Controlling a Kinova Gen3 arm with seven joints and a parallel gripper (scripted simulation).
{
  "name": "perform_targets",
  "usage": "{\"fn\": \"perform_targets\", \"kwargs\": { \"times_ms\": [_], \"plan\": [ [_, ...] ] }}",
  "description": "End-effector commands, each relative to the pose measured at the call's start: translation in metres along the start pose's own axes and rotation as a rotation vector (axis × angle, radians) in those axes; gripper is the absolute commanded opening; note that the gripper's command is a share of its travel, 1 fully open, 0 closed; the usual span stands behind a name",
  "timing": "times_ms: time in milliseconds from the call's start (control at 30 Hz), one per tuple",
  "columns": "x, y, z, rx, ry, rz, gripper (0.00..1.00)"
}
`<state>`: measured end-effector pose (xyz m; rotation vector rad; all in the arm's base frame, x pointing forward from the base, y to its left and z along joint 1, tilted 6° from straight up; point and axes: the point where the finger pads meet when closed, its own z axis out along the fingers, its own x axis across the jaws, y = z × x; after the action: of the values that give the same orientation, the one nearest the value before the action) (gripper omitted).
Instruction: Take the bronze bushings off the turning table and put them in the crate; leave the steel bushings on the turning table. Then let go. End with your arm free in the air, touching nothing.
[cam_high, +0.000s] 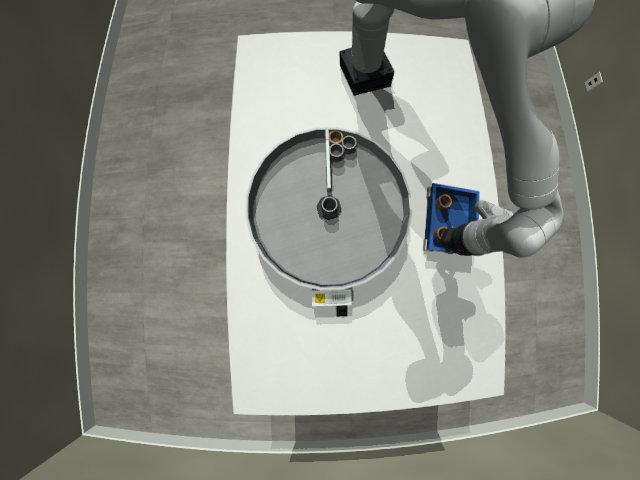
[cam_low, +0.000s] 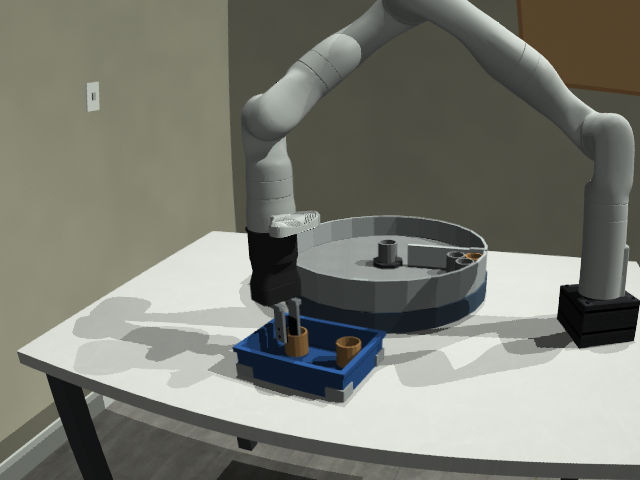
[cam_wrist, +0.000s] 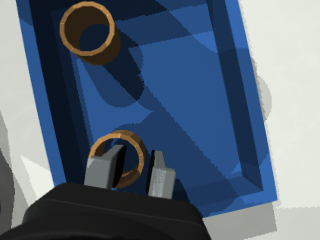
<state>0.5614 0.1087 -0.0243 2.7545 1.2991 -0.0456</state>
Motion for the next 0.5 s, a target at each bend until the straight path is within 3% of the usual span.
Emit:
{"fn": "perform_targets", "kwargs": {
  "times_ms": [0,467],
  "plan": [
    [0.0008,0.0006,-0.0014,-0.002,0.002,0.000,0.47],
    [0.0004,0.0004,-0.0071,-0.002,0.002,0.000,0.47]
  ]
}}
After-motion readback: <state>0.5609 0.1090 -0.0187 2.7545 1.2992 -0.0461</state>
